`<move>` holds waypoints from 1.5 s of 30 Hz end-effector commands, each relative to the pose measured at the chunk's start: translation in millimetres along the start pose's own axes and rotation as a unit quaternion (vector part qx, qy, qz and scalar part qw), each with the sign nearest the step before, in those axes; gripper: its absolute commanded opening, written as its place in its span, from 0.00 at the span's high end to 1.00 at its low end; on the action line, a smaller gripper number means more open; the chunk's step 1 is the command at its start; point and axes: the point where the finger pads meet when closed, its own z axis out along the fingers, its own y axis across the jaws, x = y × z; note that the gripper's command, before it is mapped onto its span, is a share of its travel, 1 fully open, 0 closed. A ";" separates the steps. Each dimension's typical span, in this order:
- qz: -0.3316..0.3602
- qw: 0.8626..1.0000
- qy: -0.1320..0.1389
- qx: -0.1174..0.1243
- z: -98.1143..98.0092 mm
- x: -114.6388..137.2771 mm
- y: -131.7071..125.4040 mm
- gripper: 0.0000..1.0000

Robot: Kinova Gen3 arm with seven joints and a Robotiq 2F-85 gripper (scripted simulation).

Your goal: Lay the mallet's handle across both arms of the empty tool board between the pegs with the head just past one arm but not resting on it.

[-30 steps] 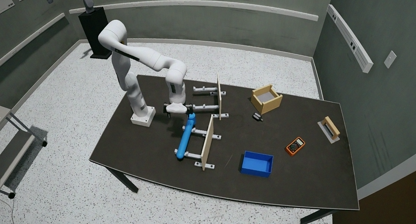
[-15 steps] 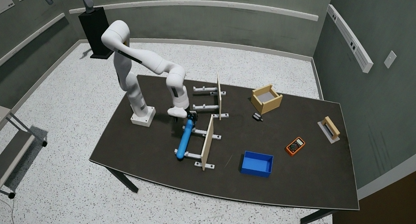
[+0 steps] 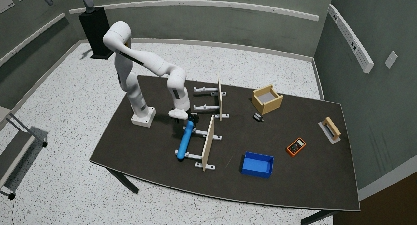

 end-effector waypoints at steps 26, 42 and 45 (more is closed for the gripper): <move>-0.001 1.000 0.000 -0.006 93.7 -2.9 3.1 0.00; -0.001 1.000 0.000 -0.006 93.7 -2.9 3.1 0.90; -0.001 1.000 0.000 -0.006 93.7 -2.9 3.1 0.90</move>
